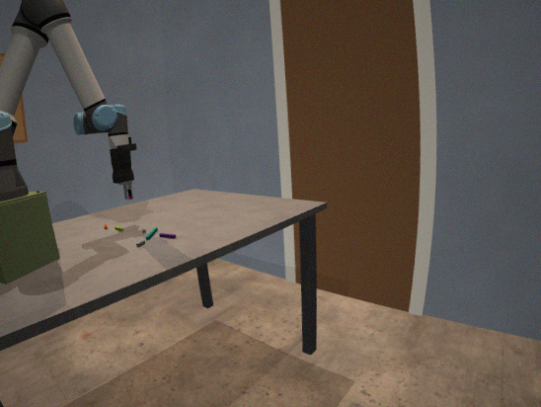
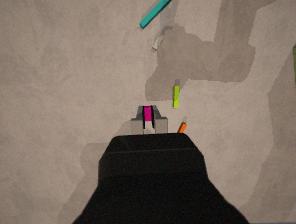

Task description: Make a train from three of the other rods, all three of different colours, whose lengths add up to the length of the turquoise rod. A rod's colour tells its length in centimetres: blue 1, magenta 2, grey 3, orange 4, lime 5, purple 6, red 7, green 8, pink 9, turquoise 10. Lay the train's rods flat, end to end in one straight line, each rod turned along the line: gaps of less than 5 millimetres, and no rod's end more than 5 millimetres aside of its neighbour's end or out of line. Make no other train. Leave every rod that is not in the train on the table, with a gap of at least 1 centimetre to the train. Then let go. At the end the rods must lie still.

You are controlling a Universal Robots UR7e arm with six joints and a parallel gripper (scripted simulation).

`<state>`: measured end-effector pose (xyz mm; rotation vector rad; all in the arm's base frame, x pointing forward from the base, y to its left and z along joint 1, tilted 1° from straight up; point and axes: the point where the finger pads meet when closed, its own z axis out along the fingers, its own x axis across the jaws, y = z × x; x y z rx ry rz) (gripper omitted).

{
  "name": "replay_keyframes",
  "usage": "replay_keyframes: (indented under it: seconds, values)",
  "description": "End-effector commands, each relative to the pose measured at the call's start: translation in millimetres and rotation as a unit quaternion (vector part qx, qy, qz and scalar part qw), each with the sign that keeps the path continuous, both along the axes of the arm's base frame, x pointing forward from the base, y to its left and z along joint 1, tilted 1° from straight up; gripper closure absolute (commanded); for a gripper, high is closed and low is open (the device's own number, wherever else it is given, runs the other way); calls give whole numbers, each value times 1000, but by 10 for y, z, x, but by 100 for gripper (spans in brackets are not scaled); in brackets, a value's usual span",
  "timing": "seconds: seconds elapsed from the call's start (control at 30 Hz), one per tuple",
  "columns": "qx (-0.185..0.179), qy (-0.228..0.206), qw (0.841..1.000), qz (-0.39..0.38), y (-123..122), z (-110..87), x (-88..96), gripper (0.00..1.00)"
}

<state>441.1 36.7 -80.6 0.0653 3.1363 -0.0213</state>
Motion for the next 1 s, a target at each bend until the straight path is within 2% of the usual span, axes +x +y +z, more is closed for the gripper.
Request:
replay_keyframes:
  seconds: [0.0,0.23,0.3,0.4,0.47,0.57,0.67,0.97]
  values:
    - [0,0,1000,0,0,9,1,76]
    - [0,0,1000,-1,-42,9,-36,76]
    - [0,0,1000,-5,-149,11,-139,76]
    - [0,0,1000,-14,-382,14,-402,76]
    - [0,0,1000,-14,-382,14,-402,76]
    - [0,0,1000,-23,-574,18,-679,76]
    - [0,0,1000,-27,-656,20,-825,76]
    - [0,0,1000,-27,-663,20,-839,76]
